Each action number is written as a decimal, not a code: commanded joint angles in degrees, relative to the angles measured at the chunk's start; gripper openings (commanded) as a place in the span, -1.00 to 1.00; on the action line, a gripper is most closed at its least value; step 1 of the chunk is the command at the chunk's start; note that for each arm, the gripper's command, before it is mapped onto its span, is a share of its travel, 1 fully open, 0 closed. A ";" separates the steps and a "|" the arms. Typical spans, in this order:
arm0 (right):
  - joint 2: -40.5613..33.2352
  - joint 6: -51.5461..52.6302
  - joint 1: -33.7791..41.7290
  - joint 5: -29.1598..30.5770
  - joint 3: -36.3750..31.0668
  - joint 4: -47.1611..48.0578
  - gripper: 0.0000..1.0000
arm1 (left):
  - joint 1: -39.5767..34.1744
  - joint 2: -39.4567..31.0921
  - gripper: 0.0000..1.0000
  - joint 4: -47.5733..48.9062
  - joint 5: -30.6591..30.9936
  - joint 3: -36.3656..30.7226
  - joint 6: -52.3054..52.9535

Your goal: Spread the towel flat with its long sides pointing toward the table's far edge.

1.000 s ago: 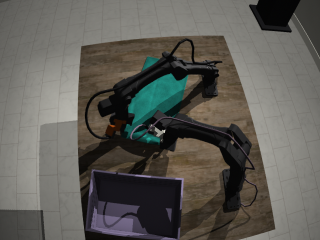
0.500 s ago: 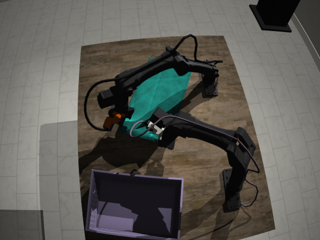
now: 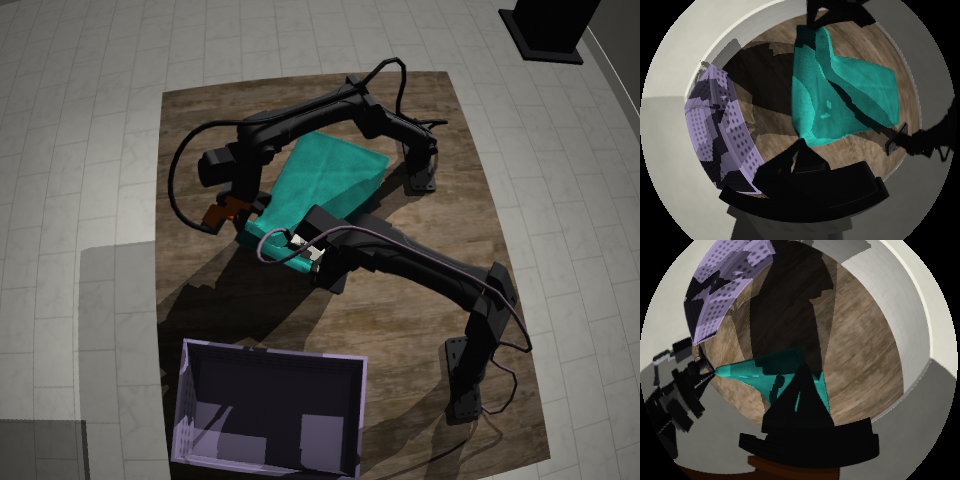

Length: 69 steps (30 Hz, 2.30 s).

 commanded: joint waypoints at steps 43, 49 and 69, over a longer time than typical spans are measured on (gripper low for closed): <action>-23.01 26.52 -3.56 4.12 11.22 -3.20 -1.00 | 7.55 6.58 -1.00 -20.14 -0.31 58.58 13.81; -29.90 30.71 -2.69 5.63 3.91 4.68 -1.00 | 8.27 3.28 -1.00 -11.01 0.09 52.78 15.09; -35.05 38.99 -0.12 13.54 1.74 15.09 -1.00 | 9.70 0.73 -1.00 9.80 1.78 48.12 17.39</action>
